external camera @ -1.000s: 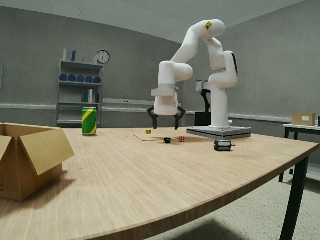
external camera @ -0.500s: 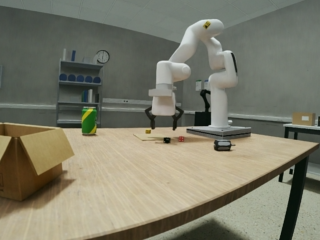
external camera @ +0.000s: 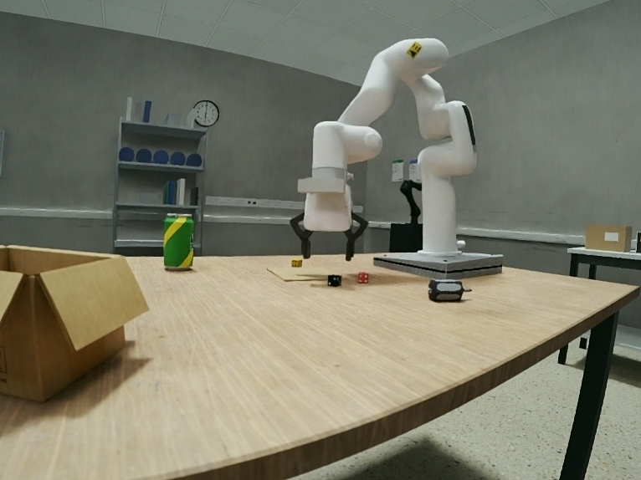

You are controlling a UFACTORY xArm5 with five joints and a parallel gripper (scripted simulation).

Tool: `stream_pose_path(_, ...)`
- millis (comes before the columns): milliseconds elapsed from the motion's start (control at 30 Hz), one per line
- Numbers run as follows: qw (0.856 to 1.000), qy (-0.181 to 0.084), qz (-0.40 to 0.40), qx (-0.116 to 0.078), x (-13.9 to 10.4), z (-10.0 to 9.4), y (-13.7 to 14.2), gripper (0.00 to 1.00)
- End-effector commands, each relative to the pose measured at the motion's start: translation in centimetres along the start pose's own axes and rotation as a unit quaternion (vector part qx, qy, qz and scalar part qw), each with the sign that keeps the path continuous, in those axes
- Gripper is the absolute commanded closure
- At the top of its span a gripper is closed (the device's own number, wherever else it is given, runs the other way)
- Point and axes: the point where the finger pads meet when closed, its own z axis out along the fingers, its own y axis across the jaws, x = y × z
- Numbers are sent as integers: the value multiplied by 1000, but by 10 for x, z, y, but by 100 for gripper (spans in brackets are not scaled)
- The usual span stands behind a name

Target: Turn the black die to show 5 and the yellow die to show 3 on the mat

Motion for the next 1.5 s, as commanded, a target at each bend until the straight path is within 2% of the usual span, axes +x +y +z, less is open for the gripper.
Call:
stream_pose_path(0,1000,1,0,-1,1,-1,1,0)
stream_pose_path(467,1000,1,0,-1,1,-5,1,0)
stream_pose_path(567,1000,1,0,-1,2,-18,0,0)
stream_pose_path(633,1000,1,0,-1,2,-18,0,0)
stream_pose_path(900,1000,1,0,-1,5,-80,-2,0)
stream_pose_path(933,1000,1,0,-1,5,-80,-2,0)
stream_pose_path(1067,1000,1,0,-1,6,-103,-2,0)
stream_pose_path(1133,1000,1,0,-1,6,-108,-3,0)
stream_pose_path(1467,1000,1,0,-1,6,-110,-3,0)
